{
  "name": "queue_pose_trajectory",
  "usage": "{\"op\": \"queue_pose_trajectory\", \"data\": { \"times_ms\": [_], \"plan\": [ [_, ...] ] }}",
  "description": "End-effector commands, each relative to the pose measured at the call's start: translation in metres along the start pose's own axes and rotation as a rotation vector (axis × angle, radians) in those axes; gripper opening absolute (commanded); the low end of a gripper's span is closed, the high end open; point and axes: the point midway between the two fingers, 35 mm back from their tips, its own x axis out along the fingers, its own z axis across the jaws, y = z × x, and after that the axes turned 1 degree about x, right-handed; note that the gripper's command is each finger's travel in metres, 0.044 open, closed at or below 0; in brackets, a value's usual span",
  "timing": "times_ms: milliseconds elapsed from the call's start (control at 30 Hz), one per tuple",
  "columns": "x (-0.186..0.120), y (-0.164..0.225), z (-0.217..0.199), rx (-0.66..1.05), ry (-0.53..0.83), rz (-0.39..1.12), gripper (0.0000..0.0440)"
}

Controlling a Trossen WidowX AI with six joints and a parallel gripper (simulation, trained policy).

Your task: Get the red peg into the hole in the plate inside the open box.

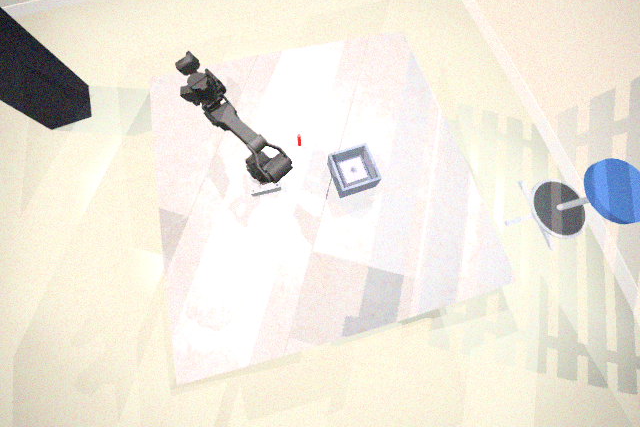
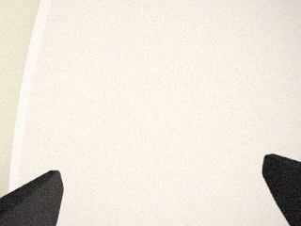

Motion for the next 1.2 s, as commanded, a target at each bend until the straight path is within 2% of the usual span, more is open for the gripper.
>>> {"op": "queue_pose_trajectory", "data": {
  "times_ms": [0, 533, 1167],
  "plan": [
    [0.002, 0.018, -0.007, 0.088, 0.000, 0.036, 0.0440],
    [-0.002, 0.117, 0.001, 0.580, -0.059, 0.296, 0.0440],
    [-0.039, 0.200, 0.045, 1.150, -0.069, 0.646, 0.0440]
  ]
}}
